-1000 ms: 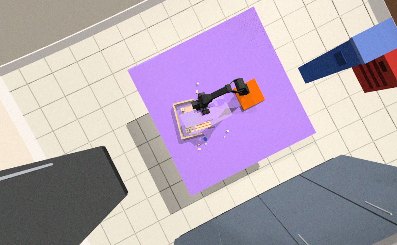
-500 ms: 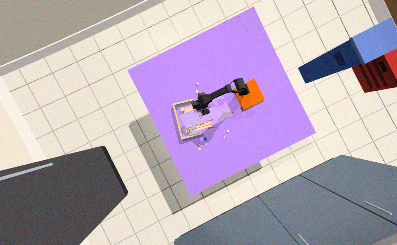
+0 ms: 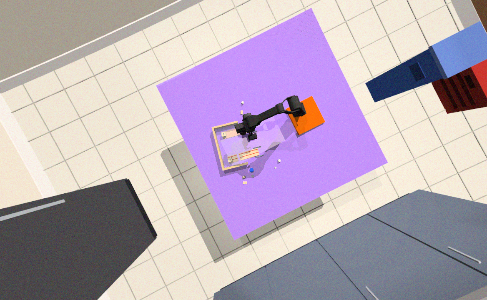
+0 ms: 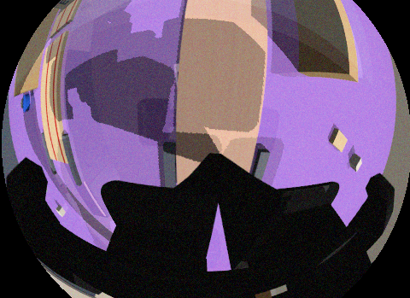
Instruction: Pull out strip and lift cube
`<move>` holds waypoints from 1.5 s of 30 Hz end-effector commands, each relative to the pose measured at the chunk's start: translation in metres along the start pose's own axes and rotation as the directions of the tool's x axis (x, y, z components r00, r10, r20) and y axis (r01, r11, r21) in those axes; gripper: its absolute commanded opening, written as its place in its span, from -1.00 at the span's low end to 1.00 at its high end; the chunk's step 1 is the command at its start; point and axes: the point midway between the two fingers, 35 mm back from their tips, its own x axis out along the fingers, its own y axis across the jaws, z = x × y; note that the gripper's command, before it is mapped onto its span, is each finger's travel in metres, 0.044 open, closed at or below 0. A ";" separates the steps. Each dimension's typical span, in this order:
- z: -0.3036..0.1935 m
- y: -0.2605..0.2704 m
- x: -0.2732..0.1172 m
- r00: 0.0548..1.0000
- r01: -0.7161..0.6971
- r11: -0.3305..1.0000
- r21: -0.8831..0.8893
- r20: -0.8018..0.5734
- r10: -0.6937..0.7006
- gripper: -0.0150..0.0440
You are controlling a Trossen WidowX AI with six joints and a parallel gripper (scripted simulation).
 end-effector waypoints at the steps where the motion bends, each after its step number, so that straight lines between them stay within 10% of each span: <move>1: 0.000 -0.001 0.003 1.000 0.004 1.000 -0.005 -0.002 -0.004 -0.49; 45: -0.064 0.001 0.006 1.000 0.004 1.000 -0.005 -0.008 -0.004 -0.49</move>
